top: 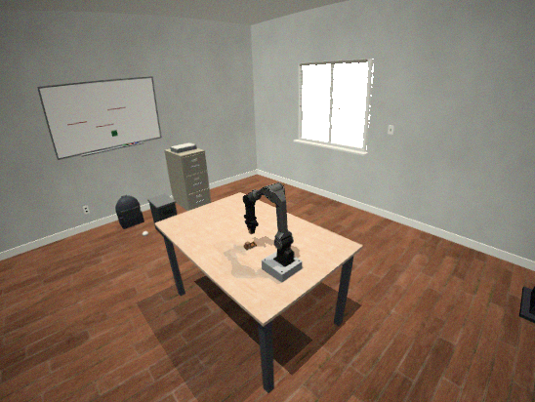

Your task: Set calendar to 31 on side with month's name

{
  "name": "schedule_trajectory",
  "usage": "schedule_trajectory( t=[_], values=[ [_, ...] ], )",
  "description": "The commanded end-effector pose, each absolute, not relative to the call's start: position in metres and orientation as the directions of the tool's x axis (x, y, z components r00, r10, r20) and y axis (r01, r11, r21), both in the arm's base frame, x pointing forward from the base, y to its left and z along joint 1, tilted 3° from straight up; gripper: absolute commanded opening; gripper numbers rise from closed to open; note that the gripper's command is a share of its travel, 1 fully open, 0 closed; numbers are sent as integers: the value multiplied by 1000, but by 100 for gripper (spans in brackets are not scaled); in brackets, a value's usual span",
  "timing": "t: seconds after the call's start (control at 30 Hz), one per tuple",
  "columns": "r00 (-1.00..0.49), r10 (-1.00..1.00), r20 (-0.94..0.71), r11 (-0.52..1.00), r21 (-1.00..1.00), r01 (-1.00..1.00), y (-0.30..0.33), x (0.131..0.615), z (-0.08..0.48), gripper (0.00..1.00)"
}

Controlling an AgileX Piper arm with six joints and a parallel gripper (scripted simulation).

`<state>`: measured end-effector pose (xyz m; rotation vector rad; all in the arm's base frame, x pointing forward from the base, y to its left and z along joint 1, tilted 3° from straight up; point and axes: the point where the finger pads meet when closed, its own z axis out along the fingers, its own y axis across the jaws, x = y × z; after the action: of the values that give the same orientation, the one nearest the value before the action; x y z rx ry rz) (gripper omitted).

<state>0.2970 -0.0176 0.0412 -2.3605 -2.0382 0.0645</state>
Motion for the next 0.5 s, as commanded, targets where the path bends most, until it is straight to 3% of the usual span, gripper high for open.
schedule_trajectory(
  t=[0.0, 0.47],
  values=[
    [147, 989, -18, -148, -46, 988, -18, 297, 38, 34],
    [147, 989, -18, -148, -46, 988, -18, 295, -17, 34]
  ],
)
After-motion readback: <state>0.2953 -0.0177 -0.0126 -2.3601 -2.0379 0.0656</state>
